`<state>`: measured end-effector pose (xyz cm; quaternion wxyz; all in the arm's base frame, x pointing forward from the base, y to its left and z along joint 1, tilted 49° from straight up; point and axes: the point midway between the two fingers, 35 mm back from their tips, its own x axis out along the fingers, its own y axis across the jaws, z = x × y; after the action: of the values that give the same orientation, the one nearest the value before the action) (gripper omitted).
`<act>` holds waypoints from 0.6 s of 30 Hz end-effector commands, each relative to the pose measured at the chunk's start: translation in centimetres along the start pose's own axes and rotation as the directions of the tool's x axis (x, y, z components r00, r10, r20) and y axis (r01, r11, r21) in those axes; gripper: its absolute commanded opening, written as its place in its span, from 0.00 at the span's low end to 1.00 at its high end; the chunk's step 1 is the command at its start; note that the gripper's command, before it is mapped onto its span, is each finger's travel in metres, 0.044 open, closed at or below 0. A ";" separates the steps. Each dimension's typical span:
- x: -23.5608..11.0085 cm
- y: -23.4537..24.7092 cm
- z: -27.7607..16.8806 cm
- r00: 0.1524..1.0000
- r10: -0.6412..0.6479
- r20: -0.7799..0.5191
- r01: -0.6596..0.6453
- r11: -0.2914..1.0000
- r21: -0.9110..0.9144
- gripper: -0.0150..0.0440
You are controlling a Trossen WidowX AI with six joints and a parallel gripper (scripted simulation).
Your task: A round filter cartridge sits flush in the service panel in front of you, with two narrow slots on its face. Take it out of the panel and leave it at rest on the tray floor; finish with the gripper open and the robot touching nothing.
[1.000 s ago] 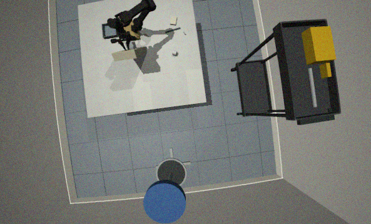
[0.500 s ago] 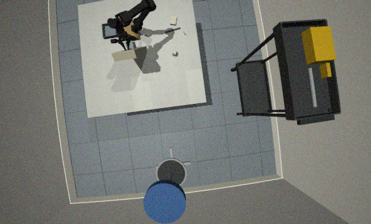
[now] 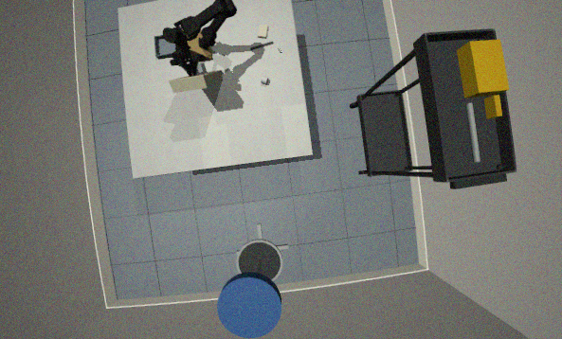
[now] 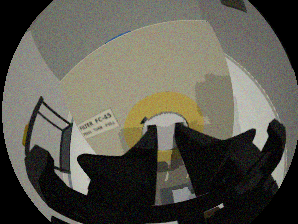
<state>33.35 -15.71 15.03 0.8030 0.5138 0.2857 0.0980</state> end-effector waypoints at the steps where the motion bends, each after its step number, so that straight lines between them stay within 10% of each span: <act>1: 0.6 0.1 -0.1 1.000 -0.006 -0.009 0.007 0.991 0.130 0.25; 18: 0.7 0.1 -0.1 1.000 -0.006 -0.009 0.010 0.749 0.662 0.25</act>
<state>33.35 -15.75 14.98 0.6045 0.7375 0.3011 0.0039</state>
